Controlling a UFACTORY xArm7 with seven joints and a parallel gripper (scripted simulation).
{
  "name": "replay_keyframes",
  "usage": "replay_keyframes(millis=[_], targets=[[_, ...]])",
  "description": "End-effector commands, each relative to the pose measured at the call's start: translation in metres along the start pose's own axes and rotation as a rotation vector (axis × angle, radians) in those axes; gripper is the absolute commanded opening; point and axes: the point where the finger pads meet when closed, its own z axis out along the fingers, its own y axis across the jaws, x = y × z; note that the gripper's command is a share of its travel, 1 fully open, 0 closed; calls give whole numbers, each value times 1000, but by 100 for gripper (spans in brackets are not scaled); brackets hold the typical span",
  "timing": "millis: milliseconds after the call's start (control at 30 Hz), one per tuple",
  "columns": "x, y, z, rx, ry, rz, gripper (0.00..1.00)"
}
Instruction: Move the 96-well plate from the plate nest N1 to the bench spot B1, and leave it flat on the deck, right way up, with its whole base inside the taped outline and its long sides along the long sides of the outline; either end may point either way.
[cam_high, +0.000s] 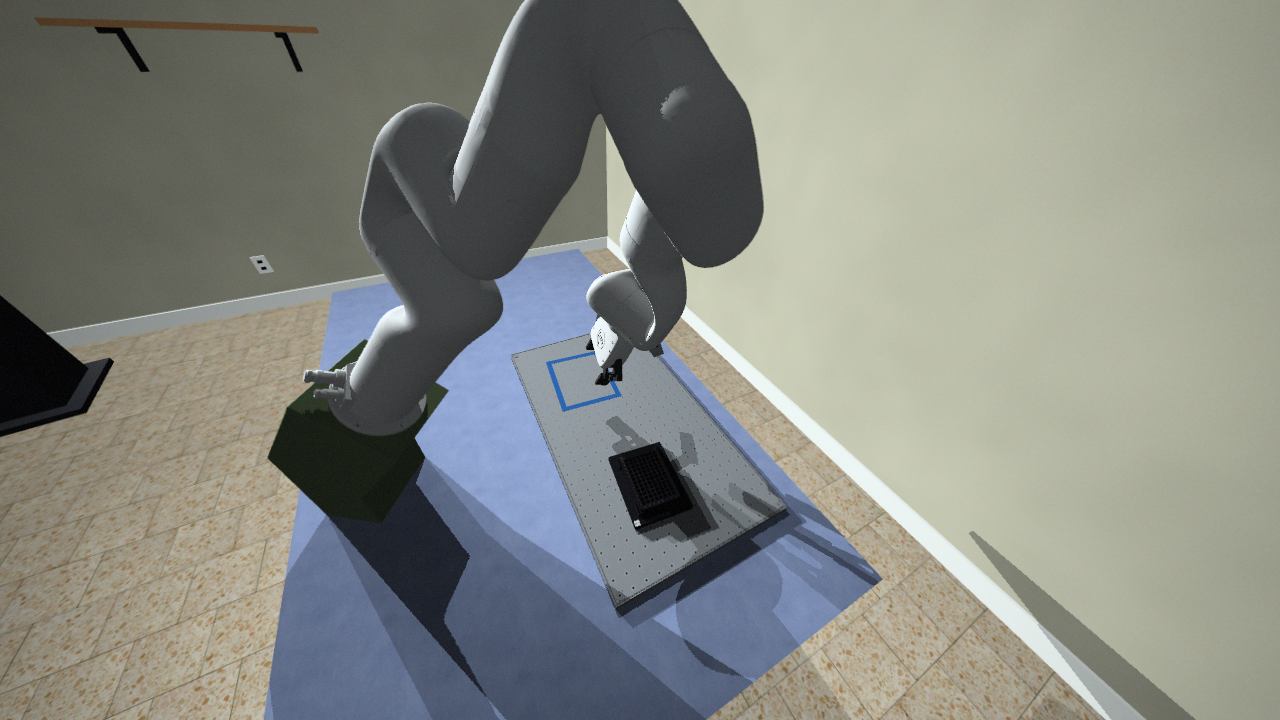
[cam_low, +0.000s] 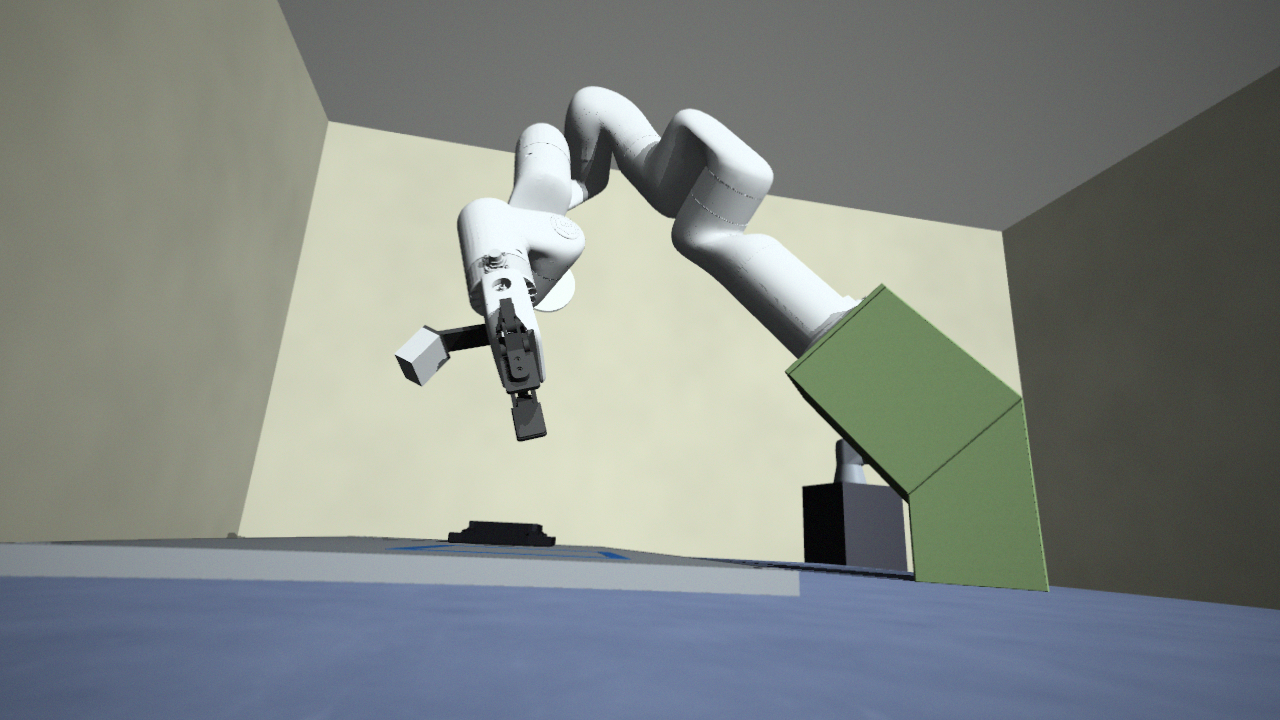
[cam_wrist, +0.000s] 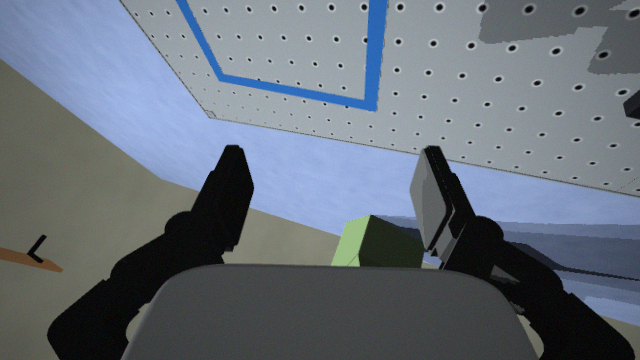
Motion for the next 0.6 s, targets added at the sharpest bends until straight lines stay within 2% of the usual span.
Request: replay_keyframes(millis=[0, 267, 333, 567], targets=[[8, 15, -4, -17, 45, 136, 100], [19, 46, -11, -23, 99, 366, 100], [19, 46, -11, -23, 99, 366, 100], [28, 79, -18, -28, 157, 592, 100]])
